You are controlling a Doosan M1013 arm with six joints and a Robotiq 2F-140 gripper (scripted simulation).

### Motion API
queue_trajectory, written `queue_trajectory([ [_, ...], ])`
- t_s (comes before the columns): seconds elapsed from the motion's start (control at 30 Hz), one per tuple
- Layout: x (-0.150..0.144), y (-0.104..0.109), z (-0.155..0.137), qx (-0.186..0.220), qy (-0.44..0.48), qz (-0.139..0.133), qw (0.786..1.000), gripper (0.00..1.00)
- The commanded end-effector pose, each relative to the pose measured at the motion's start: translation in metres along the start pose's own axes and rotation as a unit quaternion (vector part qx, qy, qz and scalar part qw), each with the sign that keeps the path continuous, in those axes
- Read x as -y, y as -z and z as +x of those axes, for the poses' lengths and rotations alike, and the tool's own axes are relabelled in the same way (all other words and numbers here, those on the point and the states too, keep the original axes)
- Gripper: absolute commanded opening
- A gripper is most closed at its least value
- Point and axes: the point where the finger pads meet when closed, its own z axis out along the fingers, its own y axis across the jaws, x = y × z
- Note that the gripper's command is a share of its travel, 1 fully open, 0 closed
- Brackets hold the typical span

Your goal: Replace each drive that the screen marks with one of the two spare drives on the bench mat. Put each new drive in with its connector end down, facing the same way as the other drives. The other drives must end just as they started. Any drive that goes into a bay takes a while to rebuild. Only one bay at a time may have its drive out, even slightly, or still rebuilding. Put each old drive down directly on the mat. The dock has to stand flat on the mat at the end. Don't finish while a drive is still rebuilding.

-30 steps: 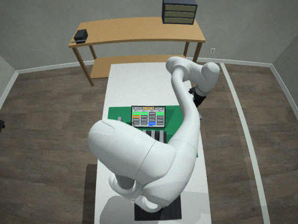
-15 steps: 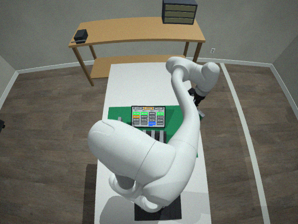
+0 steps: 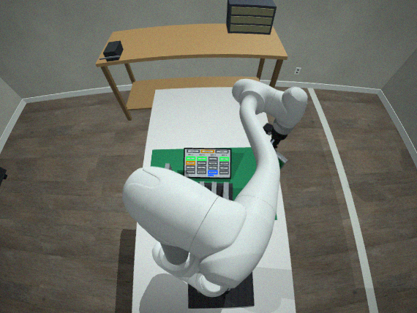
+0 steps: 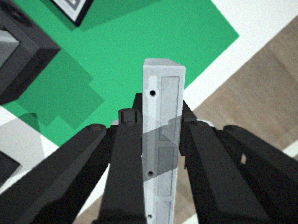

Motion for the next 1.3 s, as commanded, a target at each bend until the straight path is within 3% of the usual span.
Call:
queue_trajectory([
  [0.0,-0.0002,0.0008,0.0001,0.0,0.035,-0.001,0.999,0.1],
  [0.33,-0.0002,0.0008,0.0001,0.0,0.154,-0.001,0.988,0.1],
  [0.77,0.0,0.0005,0.0,-0.005,0.174,0.001,0.985,0.1],
  [0.97,0.0008,-0.0005,-0.0002,-0.03,0.174,0.007,0.984,0.1],
  [1.27,0.001,-0.0007,0.0001,-0.139,0.173,0.027,0.975,0.1],
])
